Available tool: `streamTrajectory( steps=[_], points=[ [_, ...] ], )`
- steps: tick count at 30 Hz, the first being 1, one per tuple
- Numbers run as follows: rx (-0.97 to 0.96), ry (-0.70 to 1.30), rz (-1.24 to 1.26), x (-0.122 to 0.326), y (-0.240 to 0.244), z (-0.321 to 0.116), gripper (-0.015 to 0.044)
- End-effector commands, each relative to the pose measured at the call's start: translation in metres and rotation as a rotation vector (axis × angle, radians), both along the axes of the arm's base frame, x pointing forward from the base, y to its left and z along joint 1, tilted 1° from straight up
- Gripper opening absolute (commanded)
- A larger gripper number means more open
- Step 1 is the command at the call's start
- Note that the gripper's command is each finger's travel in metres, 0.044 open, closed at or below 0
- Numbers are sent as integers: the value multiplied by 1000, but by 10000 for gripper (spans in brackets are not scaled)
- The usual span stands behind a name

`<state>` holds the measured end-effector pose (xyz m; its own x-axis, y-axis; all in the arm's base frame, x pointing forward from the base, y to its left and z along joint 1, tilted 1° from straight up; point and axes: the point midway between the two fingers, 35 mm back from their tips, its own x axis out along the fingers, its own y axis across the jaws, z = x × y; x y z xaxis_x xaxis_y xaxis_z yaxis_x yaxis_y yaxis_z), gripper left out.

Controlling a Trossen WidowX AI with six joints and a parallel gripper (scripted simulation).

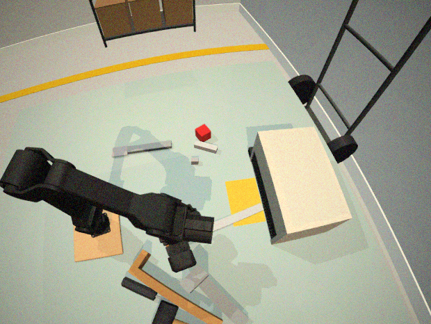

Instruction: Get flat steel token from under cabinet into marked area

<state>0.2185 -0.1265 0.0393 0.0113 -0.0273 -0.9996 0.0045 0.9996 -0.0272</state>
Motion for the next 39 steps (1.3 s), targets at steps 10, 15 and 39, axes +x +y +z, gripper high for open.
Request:
streamTrajectory(
  steps=[10, 15, 39],
  points=[
    [0, 2, 2, -18, 0, -1, 0],
    [0, 1, 11, -15, 0, 0, 0],
    [-2, 7, 199, -15, 0, 2, 0]
  ],
)
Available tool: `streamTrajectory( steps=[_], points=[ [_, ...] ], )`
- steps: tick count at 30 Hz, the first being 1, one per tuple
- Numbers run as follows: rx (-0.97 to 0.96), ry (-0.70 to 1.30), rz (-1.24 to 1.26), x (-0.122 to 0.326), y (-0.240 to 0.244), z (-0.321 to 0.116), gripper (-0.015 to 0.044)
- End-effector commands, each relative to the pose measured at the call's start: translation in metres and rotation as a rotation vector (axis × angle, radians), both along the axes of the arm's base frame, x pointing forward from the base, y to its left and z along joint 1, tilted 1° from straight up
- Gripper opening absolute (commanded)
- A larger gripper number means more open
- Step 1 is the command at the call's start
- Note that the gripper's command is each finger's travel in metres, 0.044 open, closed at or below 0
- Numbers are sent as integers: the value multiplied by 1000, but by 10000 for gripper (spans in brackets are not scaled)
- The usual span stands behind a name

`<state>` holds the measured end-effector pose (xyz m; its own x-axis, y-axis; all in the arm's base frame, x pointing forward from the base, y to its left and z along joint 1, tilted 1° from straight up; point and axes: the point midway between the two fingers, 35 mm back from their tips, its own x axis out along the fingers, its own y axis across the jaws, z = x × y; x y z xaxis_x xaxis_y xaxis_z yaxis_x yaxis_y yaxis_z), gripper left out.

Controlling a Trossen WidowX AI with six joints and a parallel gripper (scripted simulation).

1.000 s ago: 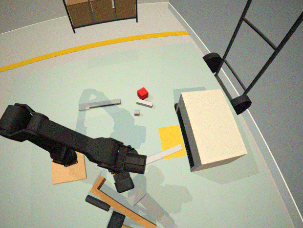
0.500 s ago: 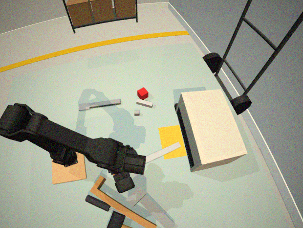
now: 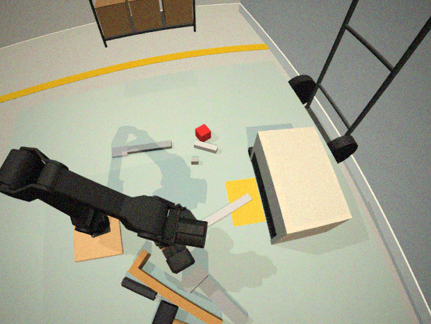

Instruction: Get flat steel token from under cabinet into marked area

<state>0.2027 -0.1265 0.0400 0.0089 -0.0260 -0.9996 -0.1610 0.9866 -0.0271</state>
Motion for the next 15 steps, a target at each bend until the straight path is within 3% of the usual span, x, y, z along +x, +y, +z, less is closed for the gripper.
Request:
streamTrajectory(
  steps=[1, 15],
  points=[
    [-1, 0, 41, 0, 0, 1, 0],
    [-2, 3, 151, 1, 0, 2, 0]
  ],
)
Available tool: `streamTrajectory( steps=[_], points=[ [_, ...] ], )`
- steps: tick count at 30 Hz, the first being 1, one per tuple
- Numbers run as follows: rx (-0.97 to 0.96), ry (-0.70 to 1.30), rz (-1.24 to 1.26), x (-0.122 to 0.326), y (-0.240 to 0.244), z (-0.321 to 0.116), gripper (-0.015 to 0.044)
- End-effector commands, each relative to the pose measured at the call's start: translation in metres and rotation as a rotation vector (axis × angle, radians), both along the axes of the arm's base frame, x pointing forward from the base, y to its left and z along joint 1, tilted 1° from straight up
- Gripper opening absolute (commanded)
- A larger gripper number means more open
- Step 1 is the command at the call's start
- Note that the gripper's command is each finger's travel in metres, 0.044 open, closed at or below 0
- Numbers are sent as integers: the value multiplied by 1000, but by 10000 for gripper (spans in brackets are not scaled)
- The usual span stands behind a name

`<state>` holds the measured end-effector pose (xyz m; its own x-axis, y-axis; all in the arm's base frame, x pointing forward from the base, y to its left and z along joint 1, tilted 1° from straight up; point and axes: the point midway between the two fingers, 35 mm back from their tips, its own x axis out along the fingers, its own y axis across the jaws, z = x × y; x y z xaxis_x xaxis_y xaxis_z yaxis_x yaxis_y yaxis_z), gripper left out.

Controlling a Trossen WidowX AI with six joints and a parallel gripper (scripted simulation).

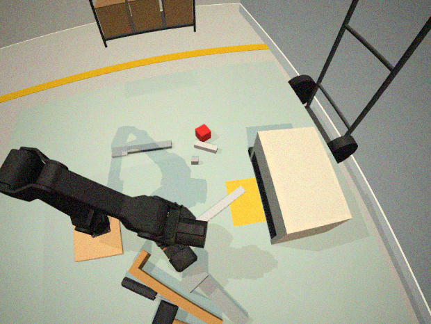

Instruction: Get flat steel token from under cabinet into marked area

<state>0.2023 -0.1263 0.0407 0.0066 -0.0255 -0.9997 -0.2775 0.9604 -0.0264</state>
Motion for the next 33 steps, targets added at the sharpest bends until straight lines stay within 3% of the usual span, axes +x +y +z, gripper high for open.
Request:
streamTrajectory(
  steps=[1, 33],
  points=[
    [-2, -2, 40, 1, 0, 1, 0],
    [-1, -2, 83, 18, 20, 2, 0]
  ],
)
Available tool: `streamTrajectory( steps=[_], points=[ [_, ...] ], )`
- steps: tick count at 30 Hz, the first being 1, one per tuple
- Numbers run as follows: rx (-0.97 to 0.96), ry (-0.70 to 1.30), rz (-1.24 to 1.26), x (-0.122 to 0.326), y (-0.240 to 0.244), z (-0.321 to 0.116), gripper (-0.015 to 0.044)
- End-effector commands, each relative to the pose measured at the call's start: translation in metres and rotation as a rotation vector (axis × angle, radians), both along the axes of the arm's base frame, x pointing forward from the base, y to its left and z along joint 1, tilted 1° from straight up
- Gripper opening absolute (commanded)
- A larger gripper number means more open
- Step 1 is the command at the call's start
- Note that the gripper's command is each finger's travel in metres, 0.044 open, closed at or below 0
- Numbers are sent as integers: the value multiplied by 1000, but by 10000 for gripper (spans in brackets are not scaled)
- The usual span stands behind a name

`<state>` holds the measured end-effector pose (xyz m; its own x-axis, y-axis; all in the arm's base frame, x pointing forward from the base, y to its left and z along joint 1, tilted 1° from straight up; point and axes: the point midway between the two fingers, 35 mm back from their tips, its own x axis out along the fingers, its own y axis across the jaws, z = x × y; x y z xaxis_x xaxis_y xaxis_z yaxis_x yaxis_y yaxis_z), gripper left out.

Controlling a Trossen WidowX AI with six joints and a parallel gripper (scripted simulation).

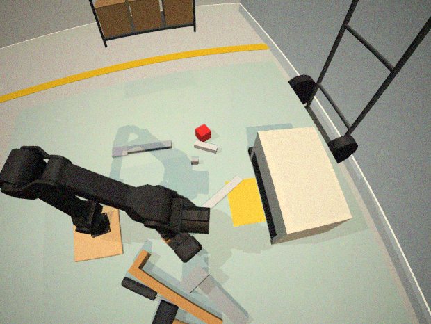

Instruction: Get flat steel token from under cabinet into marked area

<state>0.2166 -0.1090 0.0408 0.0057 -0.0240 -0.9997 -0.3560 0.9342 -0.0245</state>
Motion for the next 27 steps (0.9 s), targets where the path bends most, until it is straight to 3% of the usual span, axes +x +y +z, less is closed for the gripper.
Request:
streamTrajectory(
  steps=[1, 27],
  points=[
    [-1, -5, 1, 4, 3, 1, 0],
    [0, -6, 6, 19, 24, 1, 0]
  ],
)
